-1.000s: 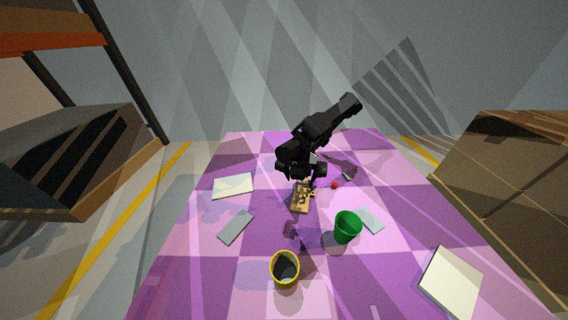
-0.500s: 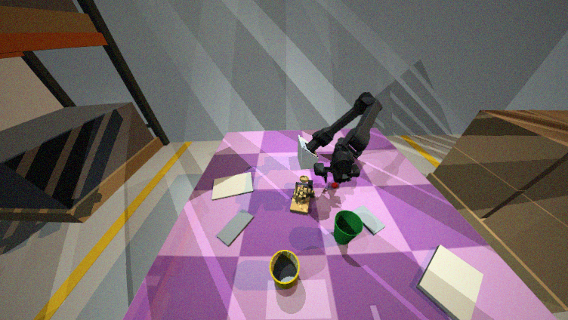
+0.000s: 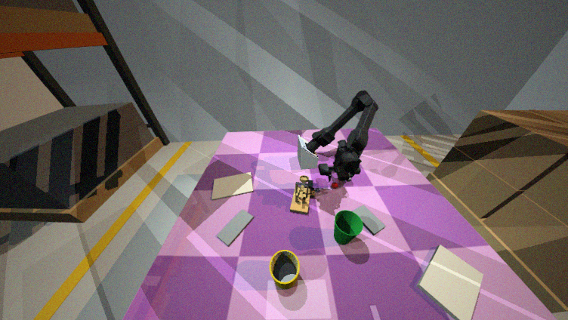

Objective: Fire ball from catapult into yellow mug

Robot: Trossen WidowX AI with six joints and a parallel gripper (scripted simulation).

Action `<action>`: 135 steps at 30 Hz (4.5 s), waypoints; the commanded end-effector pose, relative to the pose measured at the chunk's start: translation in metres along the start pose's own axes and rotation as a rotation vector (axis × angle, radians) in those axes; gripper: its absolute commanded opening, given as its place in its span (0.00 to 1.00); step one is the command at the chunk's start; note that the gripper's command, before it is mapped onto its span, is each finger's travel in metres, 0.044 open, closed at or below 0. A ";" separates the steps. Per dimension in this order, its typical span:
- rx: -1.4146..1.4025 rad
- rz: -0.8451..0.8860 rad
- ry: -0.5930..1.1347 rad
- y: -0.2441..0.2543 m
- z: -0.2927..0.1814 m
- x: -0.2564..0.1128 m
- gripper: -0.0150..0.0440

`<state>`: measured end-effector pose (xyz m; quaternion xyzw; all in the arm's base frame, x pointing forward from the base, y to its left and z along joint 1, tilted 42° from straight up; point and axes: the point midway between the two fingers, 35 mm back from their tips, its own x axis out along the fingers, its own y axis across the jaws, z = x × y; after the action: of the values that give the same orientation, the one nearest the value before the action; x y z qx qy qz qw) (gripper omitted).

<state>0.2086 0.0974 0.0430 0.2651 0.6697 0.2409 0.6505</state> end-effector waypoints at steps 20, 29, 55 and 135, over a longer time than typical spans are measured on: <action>0.005 0.006 0.000 0.001 -0.001 0.034 0.76; 0.006 0.007 0.000 0.001 -0.001 0.042 0.67; 0.006 -0.012 -0.003 -0.001 0.008 -0.024 0.25; 0.245 0.038 0.344 -0.162 -0.015 -0.015 0.25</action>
<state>0.1889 -0.0361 -0.0502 0.3049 0.7893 0.2120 0.4890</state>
